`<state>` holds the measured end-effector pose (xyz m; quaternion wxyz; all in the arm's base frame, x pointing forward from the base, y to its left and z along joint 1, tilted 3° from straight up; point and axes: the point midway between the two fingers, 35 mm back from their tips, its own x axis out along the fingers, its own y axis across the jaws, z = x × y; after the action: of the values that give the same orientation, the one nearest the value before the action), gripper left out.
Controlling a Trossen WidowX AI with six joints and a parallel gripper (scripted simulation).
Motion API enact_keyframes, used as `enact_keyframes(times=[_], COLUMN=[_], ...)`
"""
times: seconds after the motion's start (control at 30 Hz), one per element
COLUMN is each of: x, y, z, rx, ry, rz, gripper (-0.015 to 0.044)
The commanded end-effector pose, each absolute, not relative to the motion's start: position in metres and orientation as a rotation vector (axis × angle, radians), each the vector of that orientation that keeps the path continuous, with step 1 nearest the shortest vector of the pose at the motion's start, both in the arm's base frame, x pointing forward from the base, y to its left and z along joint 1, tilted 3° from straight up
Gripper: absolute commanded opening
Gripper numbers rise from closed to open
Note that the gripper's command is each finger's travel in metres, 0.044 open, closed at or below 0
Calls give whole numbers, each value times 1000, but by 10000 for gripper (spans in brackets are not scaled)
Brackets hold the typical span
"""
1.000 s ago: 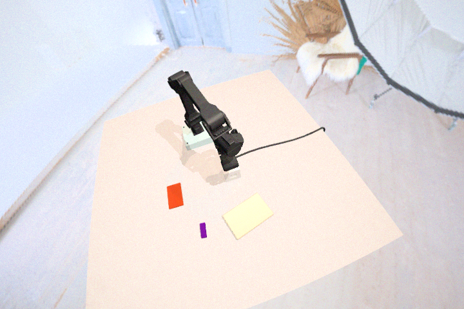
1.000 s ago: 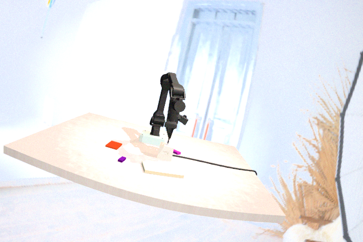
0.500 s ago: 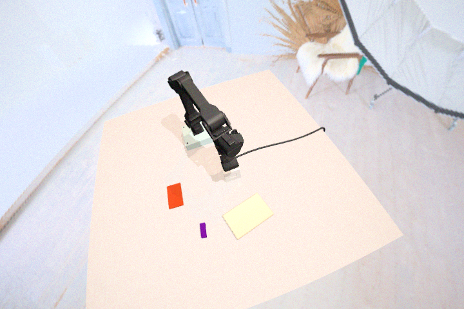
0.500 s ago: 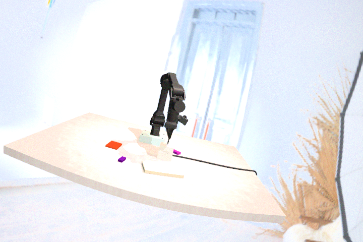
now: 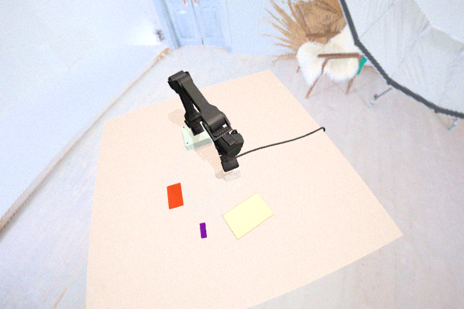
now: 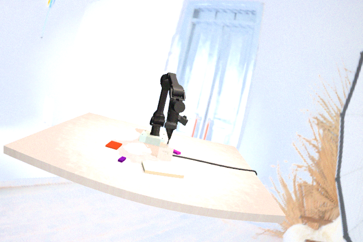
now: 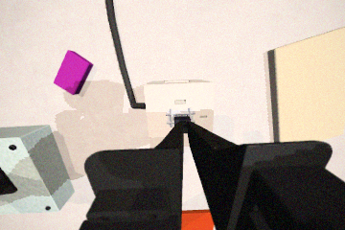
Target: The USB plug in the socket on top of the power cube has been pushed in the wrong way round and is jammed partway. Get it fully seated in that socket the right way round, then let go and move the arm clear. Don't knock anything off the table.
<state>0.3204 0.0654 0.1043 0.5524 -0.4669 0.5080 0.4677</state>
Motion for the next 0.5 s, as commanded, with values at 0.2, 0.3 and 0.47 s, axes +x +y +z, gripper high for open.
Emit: enact_keyframes(times=[0.2,0.3,0.47], x=[320,320,320], y=[66,66,66], z=[102,102,101], rx=[-1102,-1102,-1102], ry=[1197,1197,1197], rz=[1112,1112,1112], gripper=[0,0,0])
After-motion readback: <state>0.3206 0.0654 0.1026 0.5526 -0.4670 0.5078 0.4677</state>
